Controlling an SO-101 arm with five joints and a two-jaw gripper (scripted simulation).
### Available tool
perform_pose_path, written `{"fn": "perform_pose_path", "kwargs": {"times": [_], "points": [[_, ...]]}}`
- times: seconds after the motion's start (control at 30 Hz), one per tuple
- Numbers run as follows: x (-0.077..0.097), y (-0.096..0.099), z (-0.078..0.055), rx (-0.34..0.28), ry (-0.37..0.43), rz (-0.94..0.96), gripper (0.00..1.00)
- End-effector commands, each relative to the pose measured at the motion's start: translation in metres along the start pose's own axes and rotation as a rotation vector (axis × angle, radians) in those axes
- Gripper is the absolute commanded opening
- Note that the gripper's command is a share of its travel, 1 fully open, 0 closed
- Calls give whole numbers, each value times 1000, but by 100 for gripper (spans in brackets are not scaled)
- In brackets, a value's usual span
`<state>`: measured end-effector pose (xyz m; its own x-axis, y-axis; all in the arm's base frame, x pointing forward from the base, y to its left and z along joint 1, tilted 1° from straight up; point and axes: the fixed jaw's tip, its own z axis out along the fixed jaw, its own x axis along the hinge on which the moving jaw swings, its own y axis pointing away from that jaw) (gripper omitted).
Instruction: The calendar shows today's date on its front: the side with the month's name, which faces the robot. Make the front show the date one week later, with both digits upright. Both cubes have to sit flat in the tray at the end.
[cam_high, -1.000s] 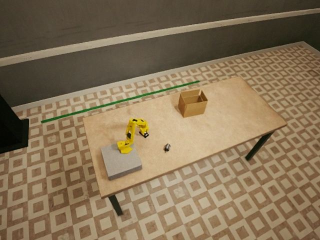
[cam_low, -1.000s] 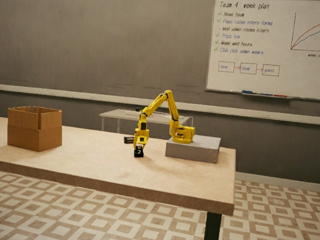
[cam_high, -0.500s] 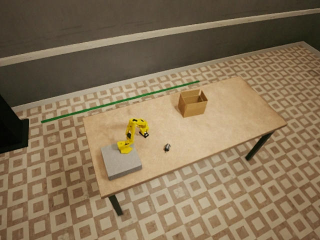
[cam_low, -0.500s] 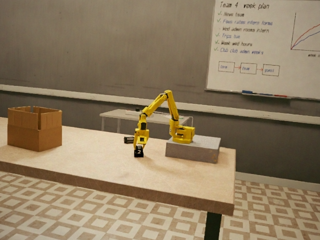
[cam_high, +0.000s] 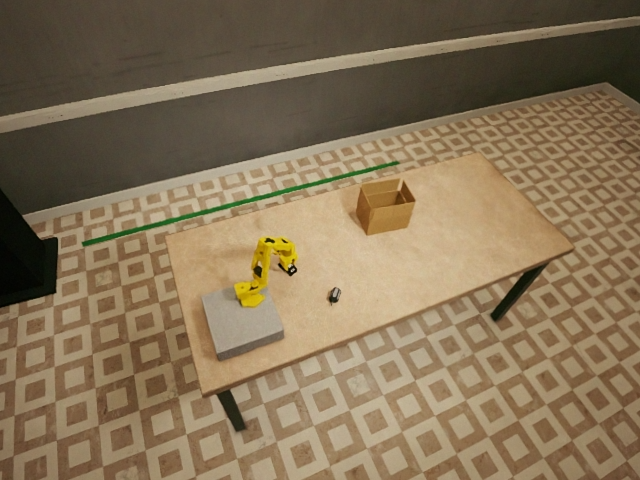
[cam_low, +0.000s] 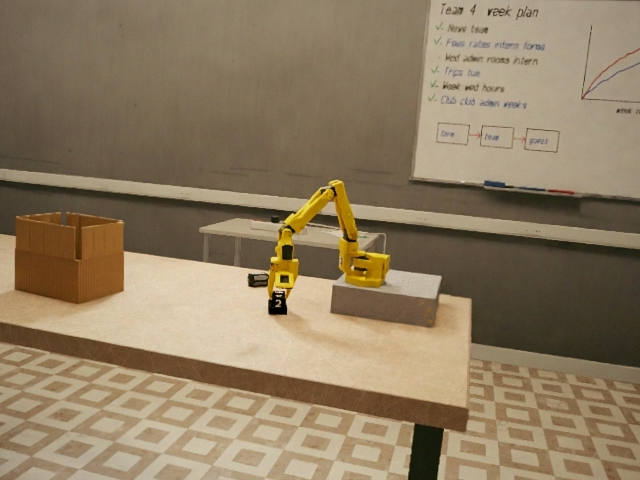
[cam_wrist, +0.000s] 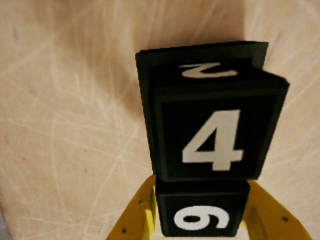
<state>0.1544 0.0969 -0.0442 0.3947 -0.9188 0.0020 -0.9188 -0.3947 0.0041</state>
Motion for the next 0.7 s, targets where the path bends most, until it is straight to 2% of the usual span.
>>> {"fn": "perform_pose_path", "kwargs": {"times": [0.0,0.67], "points": [[1,0,-1,-5,-1,7,0],[1,-2,-4,-5,-1,7,0]]}}
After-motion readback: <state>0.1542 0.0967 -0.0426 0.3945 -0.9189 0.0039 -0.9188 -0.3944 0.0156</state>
